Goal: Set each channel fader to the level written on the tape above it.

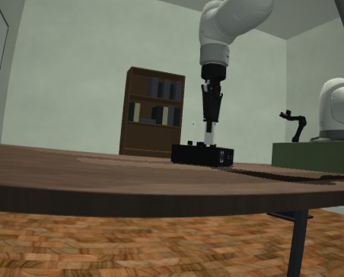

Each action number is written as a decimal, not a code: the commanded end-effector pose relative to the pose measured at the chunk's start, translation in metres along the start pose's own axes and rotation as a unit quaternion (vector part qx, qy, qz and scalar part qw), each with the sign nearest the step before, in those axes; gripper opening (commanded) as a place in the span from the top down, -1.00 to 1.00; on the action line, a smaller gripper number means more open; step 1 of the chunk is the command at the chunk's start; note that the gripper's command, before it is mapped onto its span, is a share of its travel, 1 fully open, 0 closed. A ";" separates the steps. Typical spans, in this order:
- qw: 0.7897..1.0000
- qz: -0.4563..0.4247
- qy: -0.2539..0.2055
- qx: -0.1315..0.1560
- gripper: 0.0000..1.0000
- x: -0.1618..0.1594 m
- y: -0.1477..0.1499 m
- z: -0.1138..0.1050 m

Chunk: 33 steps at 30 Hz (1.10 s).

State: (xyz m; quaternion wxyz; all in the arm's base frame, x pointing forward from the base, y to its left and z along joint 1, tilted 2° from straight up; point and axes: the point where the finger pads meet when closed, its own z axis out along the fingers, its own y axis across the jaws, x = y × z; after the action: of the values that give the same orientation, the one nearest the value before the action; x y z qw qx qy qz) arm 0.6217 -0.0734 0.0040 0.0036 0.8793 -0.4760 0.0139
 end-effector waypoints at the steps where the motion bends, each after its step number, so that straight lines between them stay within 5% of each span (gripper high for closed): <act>1: 1.000 0.000 0.000 0.000 1.00 0.000 0.000 0.000; 33: 1.000 0.000 0.000 0.000 1.00 0.009 0.000 0.000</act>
State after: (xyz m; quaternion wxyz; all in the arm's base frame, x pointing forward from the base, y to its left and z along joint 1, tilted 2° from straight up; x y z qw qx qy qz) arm 0.6263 -0.0804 0.0042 0.0036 0.8793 -0.4760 0.0139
